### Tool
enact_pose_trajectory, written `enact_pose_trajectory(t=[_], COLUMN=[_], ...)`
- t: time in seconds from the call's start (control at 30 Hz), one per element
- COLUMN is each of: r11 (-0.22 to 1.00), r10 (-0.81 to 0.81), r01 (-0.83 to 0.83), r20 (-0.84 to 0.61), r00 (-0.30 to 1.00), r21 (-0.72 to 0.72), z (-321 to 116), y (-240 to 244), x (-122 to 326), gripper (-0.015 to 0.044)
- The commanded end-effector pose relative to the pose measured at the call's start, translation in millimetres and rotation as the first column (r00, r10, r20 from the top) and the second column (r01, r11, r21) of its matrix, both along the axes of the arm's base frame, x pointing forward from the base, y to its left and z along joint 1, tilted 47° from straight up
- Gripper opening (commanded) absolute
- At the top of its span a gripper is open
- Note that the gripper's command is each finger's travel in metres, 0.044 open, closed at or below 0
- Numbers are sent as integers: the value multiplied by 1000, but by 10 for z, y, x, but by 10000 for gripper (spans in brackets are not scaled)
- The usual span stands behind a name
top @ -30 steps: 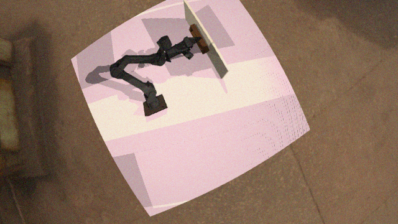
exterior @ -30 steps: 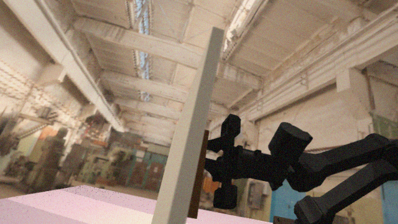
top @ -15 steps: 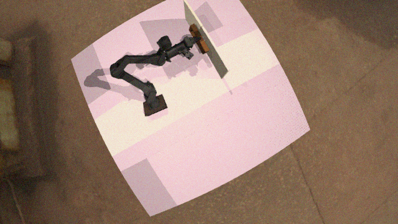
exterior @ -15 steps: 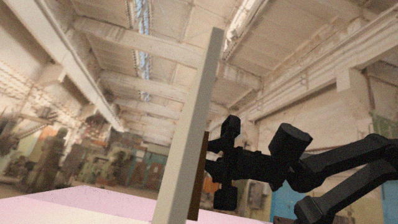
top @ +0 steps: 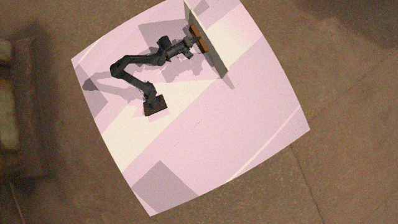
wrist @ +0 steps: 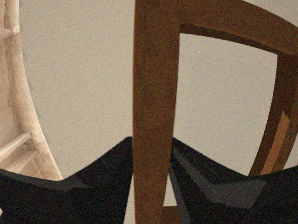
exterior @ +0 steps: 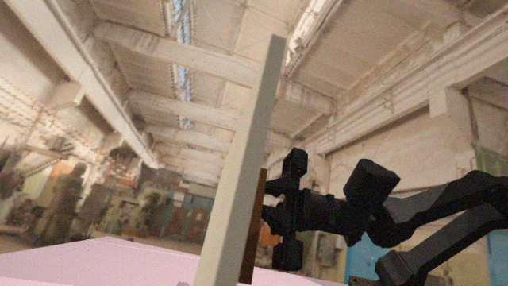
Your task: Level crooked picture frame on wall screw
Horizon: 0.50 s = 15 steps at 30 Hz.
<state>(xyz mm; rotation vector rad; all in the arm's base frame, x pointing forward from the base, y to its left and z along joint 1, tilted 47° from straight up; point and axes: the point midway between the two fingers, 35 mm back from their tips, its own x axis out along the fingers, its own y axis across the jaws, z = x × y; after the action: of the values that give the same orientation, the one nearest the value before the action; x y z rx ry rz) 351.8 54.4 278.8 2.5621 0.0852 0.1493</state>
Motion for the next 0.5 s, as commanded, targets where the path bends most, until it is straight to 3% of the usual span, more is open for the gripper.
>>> enact_pose_trajectory(t=[0.0,0.47], r11=[1000,1000], r10=[-8,-1], r01=[8,1], r20=[0,1], r00=[1000,1000], r21=[1,-5], z=[-6,-4], y=[-9,6], x=[1,0], gripper=[0,0])
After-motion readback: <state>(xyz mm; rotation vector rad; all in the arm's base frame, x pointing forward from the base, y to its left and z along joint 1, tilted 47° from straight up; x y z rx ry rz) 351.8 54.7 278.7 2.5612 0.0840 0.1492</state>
